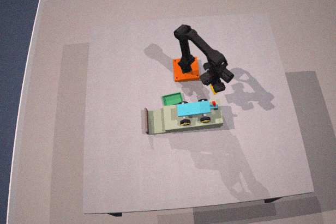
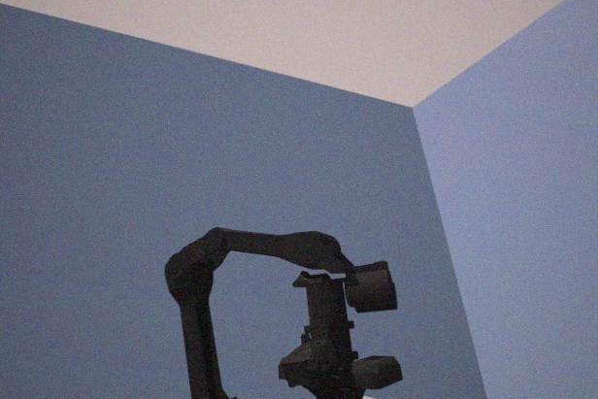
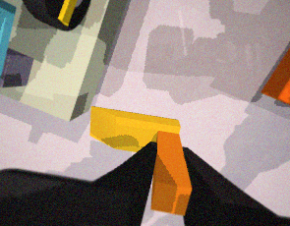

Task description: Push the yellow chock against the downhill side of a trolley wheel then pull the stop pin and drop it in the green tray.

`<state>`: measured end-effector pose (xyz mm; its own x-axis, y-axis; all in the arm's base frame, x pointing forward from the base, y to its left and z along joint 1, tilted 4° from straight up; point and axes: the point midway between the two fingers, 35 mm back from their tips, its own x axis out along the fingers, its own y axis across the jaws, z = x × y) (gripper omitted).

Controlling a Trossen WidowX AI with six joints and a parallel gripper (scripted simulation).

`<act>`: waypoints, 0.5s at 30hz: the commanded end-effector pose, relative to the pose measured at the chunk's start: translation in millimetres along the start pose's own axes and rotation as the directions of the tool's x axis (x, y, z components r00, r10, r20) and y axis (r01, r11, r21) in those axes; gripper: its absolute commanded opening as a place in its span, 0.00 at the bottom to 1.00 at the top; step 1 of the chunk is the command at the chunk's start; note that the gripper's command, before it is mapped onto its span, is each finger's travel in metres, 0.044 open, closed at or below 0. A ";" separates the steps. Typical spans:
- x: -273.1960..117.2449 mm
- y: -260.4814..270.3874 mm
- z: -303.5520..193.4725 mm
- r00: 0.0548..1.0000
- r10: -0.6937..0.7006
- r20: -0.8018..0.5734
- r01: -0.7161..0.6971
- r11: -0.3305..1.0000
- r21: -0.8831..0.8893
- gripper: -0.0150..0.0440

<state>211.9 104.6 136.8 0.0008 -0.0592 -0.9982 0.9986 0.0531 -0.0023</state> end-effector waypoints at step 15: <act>-38.3 3.5 -2.9 1.000 0.004 -0.005 -0.004 1.000 0.005 0.25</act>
<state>214.8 109.0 172.2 0.0035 -0.0576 -0.9983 0.9986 0.0533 0.0004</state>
